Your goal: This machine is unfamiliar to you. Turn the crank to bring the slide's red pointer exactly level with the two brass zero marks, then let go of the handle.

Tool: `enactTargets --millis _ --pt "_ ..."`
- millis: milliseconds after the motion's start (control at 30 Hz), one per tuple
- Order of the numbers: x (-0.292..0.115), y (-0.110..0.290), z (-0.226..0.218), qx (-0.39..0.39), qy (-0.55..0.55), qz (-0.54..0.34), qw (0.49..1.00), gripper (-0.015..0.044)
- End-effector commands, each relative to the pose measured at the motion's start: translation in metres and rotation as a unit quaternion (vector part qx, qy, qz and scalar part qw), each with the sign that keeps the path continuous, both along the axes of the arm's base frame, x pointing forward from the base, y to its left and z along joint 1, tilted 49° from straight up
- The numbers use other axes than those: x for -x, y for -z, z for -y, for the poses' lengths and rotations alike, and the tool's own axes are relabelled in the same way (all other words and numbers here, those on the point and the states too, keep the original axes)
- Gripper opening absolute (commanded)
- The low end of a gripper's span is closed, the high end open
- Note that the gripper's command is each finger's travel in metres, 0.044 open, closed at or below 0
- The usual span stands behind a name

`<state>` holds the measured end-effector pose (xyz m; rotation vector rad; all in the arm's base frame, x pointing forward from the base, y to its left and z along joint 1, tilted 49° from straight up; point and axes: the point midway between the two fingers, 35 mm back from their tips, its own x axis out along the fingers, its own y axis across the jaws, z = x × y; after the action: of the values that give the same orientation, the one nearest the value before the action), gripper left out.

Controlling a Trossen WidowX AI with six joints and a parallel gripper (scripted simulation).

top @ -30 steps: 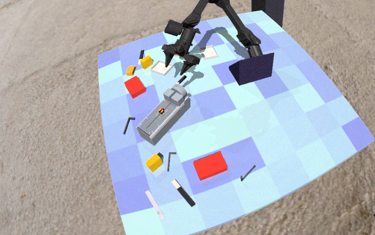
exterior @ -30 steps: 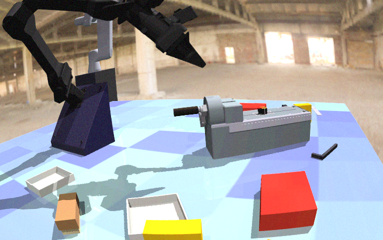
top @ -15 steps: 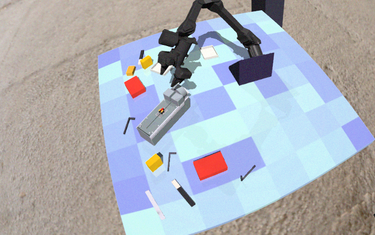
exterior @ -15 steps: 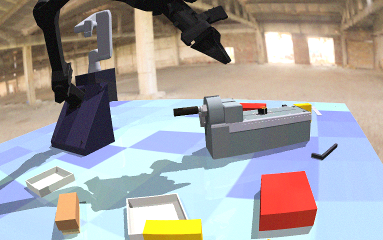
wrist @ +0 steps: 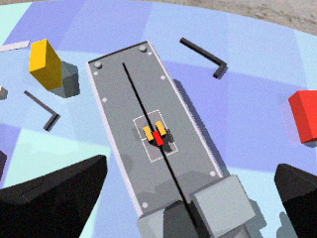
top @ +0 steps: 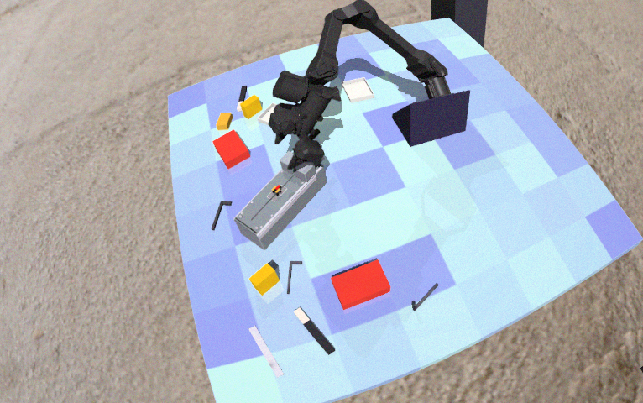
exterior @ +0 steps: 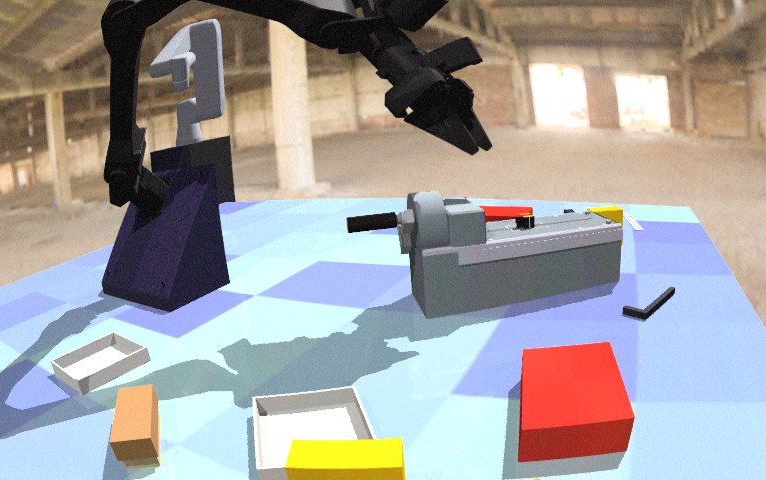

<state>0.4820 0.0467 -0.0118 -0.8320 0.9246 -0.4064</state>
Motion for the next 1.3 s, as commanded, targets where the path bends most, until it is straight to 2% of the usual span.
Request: enactTargets --millis 0,667,933,1267 --pt "0.006 0.020 0.019 0.004 0.003 -0.009 1.000 0.0440" --pt "0.005 0.019 0.018 0.003 0.003 -0.009 1.000 0.0440" --pt "0.002 -0.018 -0.023 0.003 0.005 -0.008 1.000 0.0440" --pt "0.018 -0.042 -0.004 -0.016 -0.041 -0.058 0.997 0.0440"
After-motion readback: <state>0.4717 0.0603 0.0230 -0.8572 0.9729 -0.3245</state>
